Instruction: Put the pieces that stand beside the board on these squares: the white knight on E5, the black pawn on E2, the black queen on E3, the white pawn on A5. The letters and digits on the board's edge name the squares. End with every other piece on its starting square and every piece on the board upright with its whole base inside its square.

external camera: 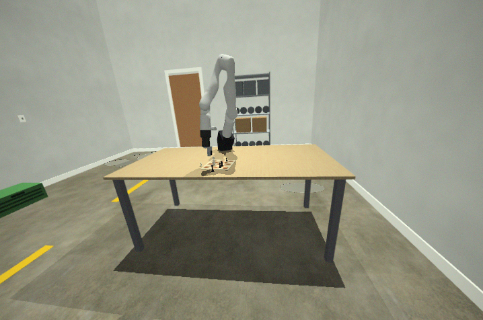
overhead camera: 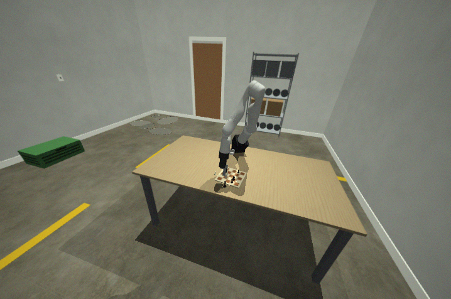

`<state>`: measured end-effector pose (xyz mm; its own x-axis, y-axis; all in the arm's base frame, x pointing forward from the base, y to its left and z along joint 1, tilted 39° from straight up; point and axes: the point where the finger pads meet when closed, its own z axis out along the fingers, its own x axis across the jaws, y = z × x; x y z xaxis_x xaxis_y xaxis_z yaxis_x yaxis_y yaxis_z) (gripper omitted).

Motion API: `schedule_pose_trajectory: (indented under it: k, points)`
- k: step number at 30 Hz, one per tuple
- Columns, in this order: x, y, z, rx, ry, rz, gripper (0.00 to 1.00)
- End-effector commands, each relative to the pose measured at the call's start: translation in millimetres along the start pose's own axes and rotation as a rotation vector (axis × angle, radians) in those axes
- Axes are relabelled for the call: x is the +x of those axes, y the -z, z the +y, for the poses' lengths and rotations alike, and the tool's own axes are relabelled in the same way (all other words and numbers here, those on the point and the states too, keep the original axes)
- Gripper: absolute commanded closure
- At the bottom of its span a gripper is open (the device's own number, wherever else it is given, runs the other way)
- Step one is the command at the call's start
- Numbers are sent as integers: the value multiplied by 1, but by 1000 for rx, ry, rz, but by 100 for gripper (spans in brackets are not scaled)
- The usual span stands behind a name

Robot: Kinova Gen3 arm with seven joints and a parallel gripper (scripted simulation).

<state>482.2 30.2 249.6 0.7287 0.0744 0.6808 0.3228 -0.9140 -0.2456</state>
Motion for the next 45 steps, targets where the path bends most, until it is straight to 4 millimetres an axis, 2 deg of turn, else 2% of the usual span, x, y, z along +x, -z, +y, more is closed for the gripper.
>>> schedule_pose_trajectory:
  k: [1, 4, 5, 45]
  points:
    - [10, -5, -9, 36, -170, -172, 0]
    - [11, -5, -9, 36, -173, -172, 0]
    - [11, -5, -9, 36, -173, -172, 21]
    - [11, -6, -9, 36, -173, -172, 21]
